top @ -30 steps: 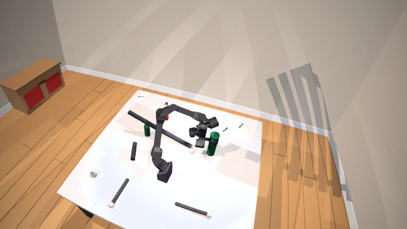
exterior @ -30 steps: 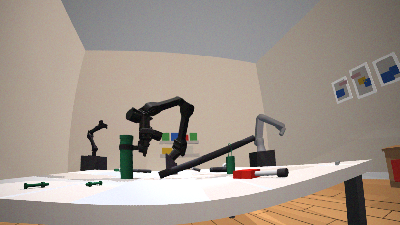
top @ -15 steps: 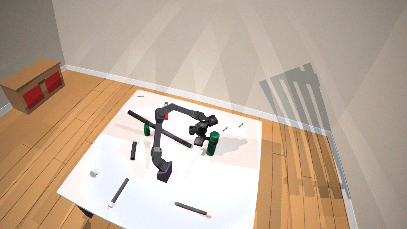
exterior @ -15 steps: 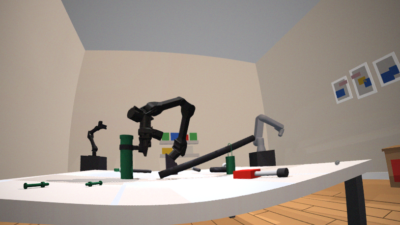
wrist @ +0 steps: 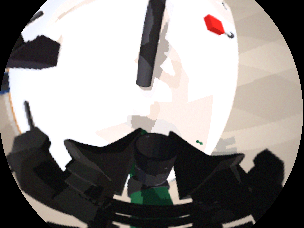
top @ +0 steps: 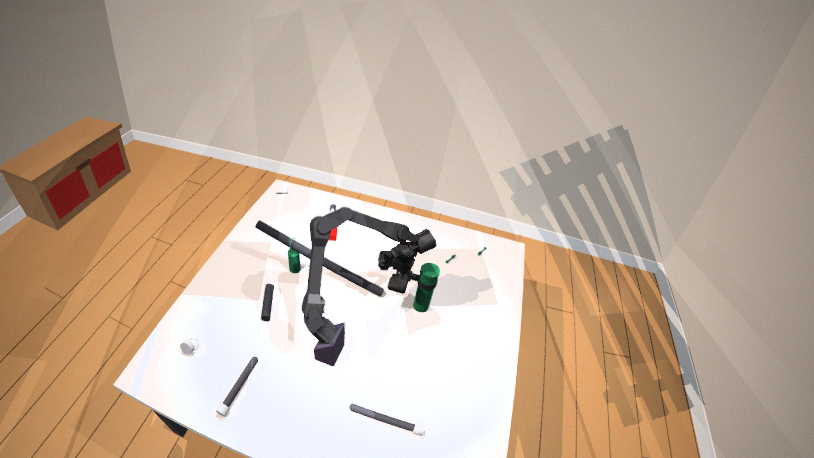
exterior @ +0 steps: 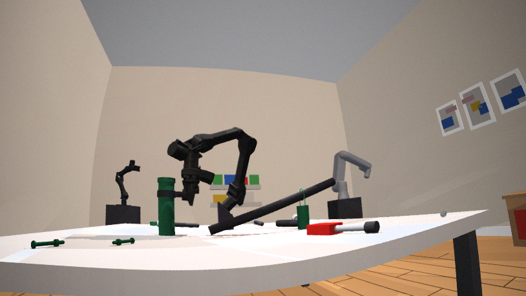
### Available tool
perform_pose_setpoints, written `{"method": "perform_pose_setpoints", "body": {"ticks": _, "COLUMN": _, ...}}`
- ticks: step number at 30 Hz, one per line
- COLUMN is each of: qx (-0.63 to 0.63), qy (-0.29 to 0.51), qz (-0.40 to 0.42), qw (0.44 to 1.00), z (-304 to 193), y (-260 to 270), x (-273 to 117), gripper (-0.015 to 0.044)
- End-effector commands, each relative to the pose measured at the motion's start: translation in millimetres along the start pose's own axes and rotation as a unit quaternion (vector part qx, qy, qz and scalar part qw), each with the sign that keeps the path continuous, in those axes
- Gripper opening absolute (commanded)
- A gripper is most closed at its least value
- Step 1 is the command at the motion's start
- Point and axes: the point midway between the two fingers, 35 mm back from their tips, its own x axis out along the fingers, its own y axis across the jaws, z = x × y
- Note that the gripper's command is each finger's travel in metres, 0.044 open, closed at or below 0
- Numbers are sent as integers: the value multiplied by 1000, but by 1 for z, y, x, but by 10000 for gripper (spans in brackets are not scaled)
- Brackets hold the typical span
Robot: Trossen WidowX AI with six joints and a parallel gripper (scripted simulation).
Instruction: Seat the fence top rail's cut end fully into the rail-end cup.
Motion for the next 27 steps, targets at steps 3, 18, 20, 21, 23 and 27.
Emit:
{"method": "perform_pose_setpoints", "body": {"ticks": 3, "qx": -8, "qy": -3, "qz": 1, "qw": 1000, "z": 0, "y": 2, "x": 0, "gripper": 0}}
{"method": "perform_pose_setpoints", "body": {"ticks": 18, "qx": -5, "qy": -1, "qz": 0, "qw": 1000, "z": 0, "y": 1, "x": 0, "gripper": 131}}
{"method": "perform_pose_setpoints", "body": {"ticks": 20, "qx": -5, "qy": -1, "qz": 0, "qw": 1000, "z": 0, "y": 1, "x": 0, "gripper": 184}}
{"method": "perform_pose_setpoints", "body": {"ticks": 21, "qx": -5, "qy": -1, "qz": 0, "qw": 1000, "z": 0, "y": 1, "x": 0, "gripper": 210}}
{"method": "perform_pose_setpoints", "body": {"ticks": 23, "qx": -4, "qy": -1, "qz": 0, "qw": 1000, "z": 1, "y": 0, "x": -1, "gripper": 263}}
{"method": "perform_pose_setpoints", "body": {"ticks": 27, "qx": -3, "qy": -1, "qz": 0, "qw": 1000, "z": 8, "y": -2, "x": -9, "gripper": 368}}
